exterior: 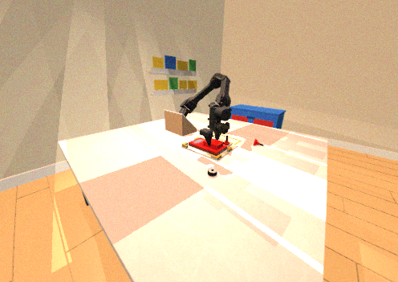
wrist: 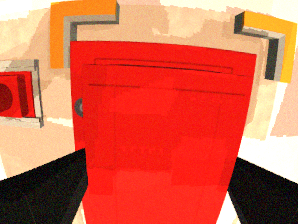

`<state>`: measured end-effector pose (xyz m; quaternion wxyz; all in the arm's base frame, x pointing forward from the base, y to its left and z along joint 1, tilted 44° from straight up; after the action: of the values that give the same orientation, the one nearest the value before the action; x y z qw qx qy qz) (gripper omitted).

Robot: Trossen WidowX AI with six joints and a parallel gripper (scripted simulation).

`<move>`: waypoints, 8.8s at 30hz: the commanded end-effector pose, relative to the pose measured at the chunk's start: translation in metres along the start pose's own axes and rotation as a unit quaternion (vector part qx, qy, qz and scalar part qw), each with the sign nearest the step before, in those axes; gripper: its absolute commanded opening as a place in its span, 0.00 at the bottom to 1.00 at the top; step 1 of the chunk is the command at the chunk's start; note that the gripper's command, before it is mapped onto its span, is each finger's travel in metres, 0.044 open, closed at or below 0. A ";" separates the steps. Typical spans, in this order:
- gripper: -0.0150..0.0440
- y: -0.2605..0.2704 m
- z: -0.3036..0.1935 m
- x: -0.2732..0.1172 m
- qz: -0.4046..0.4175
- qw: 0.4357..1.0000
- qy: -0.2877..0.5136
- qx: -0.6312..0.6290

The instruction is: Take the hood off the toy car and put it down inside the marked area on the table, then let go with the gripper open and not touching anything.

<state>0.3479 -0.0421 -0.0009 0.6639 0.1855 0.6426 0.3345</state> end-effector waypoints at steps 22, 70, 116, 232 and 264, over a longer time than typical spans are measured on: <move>0.25 0.000 0.001 -0.017 -0.002 1.000 0.000 -0.003; 0.25 0.131 0.005 -0.070 -0.007 1.000 0.000 0.002; 0.25 0.205 -0.016 -0.048 0.001 1.000 0.001 -0.001; 0.57 0.207 -0.018 0.025 0.006 1.000 0.000 -0.005; 1.00 0.207 -0.018 -0.046 0.004 1.000 0.000 -0.004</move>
<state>0.2901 0.0694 0.1697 0.6634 0.1856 0.6420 0.3366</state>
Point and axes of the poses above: the point midway between the two fingers, 35 mm back from their tips, its own x axis out along the fingers, its own y axis across the jaws, z = x × y, the point moved 10 cm from there along -x, back along the fingers, and after that the axes turned 4 degrees about -x, right-handed, at the moved point
